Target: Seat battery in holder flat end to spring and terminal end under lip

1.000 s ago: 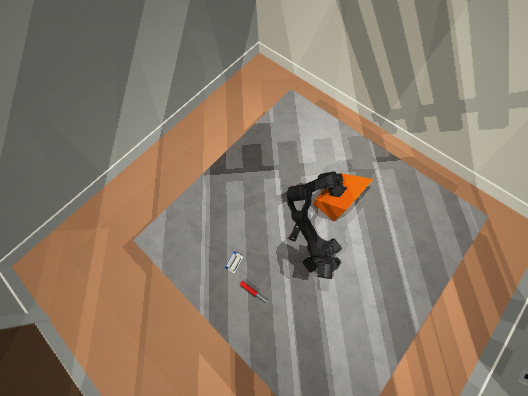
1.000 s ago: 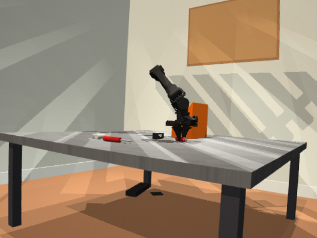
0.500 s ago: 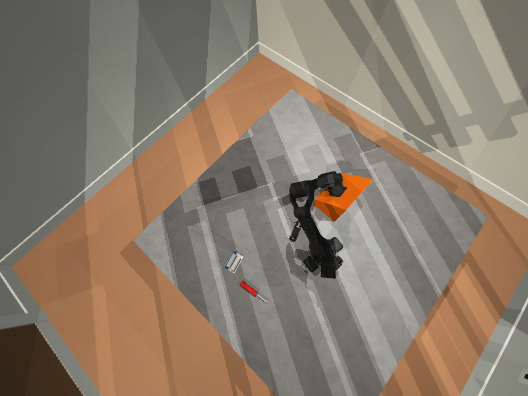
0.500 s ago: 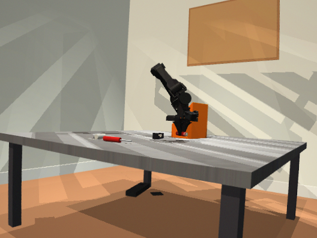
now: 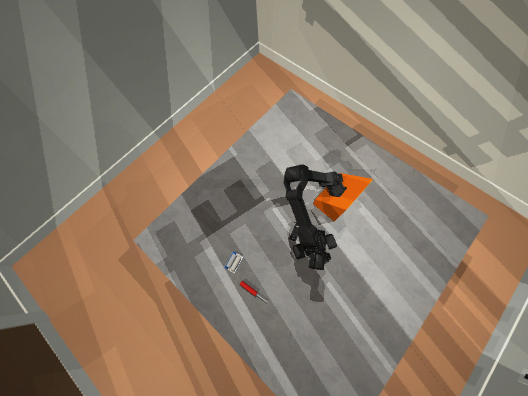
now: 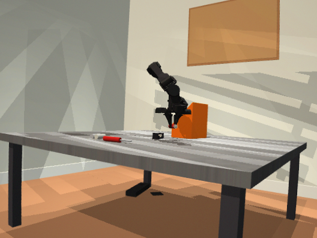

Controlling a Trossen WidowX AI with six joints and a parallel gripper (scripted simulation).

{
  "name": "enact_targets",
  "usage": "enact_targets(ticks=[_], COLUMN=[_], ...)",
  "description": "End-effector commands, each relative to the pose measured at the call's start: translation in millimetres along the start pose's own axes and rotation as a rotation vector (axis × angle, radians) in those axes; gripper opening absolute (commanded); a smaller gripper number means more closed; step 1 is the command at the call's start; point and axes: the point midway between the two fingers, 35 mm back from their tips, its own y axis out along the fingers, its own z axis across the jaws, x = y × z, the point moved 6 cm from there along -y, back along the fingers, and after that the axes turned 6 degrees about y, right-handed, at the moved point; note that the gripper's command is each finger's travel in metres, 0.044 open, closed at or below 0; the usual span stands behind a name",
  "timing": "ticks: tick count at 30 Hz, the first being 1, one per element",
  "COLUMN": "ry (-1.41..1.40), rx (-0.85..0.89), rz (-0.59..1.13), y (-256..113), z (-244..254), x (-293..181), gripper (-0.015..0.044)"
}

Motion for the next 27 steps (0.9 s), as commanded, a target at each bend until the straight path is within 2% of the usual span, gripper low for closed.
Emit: enact_targets(ticks=[1, 15, 27], ry=[0.151, 0.714, 0.737], rx=[0.0, -0.005, -0.004], rz=[0.007, 0.014, -0.05], y=[-3.9, -12.9, 0.3], z=[-13.3, -45.7, -44.4], x=[-22.4, -103.3, -106.3], gripper=[0.007, 0.007, 0.007])
